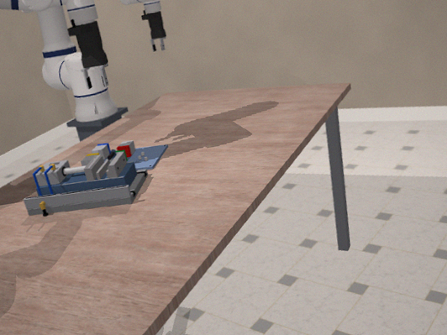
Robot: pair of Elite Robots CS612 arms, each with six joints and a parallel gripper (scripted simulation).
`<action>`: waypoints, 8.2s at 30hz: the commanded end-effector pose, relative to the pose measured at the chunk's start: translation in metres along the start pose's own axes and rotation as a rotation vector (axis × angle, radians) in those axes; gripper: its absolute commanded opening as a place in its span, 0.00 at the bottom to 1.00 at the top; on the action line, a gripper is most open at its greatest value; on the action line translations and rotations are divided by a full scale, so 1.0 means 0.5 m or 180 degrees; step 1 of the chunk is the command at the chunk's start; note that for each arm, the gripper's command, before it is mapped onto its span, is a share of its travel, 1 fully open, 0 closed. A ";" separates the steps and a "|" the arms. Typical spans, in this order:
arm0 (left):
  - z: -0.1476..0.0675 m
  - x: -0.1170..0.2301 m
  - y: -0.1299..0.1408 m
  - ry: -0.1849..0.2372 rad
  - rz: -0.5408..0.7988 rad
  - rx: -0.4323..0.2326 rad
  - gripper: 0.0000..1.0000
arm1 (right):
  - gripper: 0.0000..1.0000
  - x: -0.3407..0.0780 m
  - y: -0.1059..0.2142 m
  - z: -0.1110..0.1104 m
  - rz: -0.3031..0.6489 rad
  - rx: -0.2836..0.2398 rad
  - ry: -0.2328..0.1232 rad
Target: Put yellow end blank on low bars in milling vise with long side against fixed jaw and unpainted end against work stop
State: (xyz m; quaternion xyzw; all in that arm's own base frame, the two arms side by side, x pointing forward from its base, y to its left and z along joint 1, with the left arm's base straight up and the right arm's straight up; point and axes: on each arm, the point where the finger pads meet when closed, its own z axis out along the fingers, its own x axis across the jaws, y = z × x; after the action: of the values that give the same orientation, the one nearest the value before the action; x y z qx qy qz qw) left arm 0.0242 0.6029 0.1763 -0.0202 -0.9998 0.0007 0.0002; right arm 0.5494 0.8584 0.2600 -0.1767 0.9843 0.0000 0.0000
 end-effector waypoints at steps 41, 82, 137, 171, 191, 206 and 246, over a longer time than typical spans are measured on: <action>-0.001 0.000 0.001 -0.0001 0.0000 -0.0004 1.00 | 1.00 -0.001 0.003 0.077 0.0000 -0.0004 -0.0006; -0.001 0.000 0.001 -0.0001 0.0000 -0.0004 1.00 | 1.00 -0.002 0.019 0.077 0.0000 -0.0003 -0.0005; -0.001 0.000 0.001 -0.0001 0.0000 -0.0004 1.00 | 1.00 -0.003 -0.011 0.033 0.0000 -0.0003 -0.0005; -0.001 0.000 0.001 -0.0001 0.0000 -0.0004 1.00 | 1.00 -0.008 -0.101 -0.103 0.0000 -0.0003 -0.0005; -0.001 0.000 0.001 -0.0001 0.0000 -0.0004 1.00 | 1.00 -0.009 -0.114 -0.123 -0.0537 -0.0002 -0.0005; -0.001 0.000 0.001 -0.0001 0.0000 -0.0004 1.00 | 1.00 -0.009 -0.114 -0.123 -0.0770 -0.0002 -0.0006; -0.001 0.000 0.001 -0.0001 0.0000 -0.0004 1.00 | 1.00 -0.009 -0.114 -0.123 0.0000 -0.0003 -0.0005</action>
State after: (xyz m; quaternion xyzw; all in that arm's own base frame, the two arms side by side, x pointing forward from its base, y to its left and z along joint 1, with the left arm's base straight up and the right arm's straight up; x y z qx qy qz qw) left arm 0.0242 0.6029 0.1763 -0.0202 -0.9998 0.0007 0.0002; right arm 0.5730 0.8063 0.3200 -0.1788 0.9839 0.0000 0.0000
